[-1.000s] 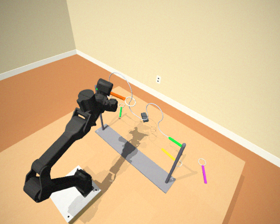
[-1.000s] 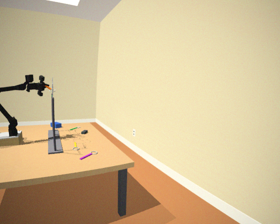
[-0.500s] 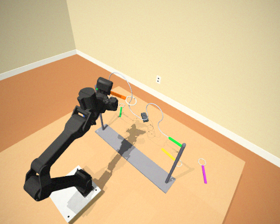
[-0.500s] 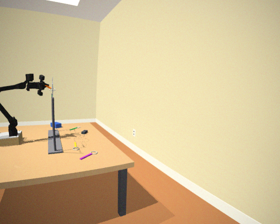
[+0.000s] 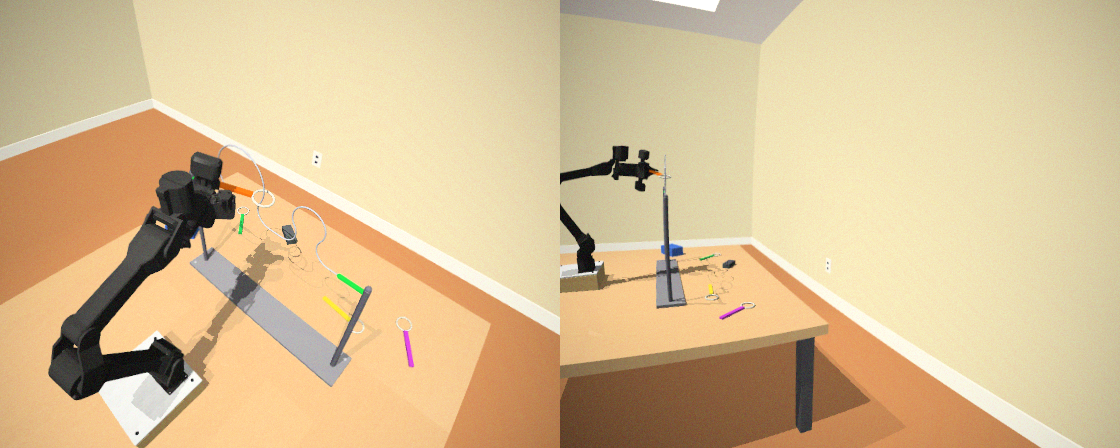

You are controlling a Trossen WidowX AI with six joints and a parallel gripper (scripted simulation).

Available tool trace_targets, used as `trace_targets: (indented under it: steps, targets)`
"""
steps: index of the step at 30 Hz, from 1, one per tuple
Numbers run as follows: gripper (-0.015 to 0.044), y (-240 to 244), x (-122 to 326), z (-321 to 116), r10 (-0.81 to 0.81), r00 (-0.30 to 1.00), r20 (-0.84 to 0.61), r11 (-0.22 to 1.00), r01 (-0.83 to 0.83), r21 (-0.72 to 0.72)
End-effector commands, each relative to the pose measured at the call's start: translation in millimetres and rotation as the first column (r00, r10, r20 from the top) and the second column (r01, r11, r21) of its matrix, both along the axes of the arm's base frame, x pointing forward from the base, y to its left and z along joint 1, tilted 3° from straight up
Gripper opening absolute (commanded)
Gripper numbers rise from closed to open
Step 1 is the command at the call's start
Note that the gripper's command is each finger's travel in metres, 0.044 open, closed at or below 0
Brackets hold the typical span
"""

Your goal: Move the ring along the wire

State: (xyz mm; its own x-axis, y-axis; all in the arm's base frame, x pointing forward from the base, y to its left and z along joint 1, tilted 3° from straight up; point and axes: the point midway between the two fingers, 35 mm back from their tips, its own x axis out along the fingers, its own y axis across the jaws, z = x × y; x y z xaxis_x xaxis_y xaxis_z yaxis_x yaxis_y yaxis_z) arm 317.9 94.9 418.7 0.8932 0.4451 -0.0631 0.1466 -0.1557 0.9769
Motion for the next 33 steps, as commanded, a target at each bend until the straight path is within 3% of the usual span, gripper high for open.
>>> trace_targets:
  steps: [1, 33]
  targets:
    - [-0.015, 0.7, -0.4, 1.9, 0.005, 1.0, 0.007, 0.999, -0.005, -0.049]
    - [-0.015, 1.1, -0.7, -7.2, 0.016, 1.0, -0.012, 0.944, -0.019, -0.331]
